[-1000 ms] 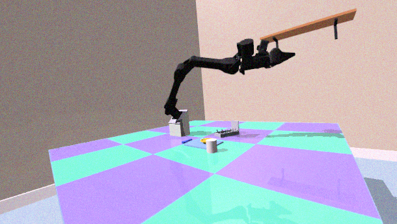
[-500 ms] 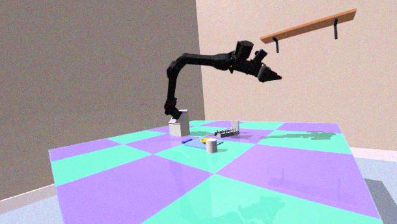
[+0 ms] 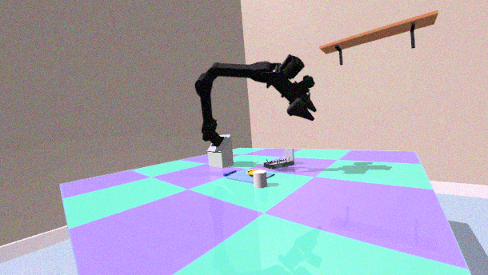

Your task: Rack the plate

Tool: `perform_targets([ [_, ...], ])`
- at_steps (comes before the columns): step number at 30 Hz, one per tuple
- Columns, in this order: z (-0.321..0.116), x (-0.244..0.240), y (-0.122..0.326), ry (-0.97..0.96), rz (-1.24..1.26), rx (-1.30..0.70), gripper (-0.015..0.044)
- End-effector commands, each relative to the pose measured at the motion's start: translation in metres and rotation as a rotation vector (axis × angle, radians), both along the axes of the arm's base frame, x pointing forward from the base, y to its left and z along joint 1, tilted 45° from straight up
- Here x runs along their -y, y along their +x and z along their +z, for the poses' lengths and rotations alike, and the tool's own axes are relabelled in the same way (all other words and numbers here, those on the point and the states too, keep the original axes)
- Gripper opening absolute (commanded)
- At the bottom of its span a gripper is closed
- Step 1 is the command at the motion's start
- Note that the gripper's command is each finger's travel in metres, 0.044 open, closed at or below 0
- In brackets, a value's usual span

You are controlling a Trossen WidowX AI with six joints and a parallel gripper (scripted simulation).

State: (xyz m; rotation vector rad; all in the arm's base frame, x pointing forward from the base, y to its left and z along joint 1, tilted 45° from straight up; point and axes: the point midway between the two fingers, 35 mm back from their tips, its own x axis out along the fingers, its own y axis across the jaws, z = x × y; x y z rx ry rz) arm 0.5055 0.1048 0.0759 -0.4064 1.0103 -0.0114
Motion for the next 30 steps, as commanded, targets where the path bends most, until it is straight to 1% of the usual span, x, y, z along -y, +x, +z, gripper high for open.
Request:
perform_targets([
  [1,0.001,0.021,-0.031,-0.054,-0.106,-0.083,0.04],
  [10,0.015,0.065,-0.102,-0.206,-0.313,-0.237,0.04],
  [20,0.05,0.111,-0.179,-0.429,-0.496,-0.353,0.04],
  [27,0.053,0.114,-0.183,-0.445,-0.505,-0.358,0.04],
  [30,0.036,0.13,-0.179,-0.44,-0.503,-0.359,0.04],
])
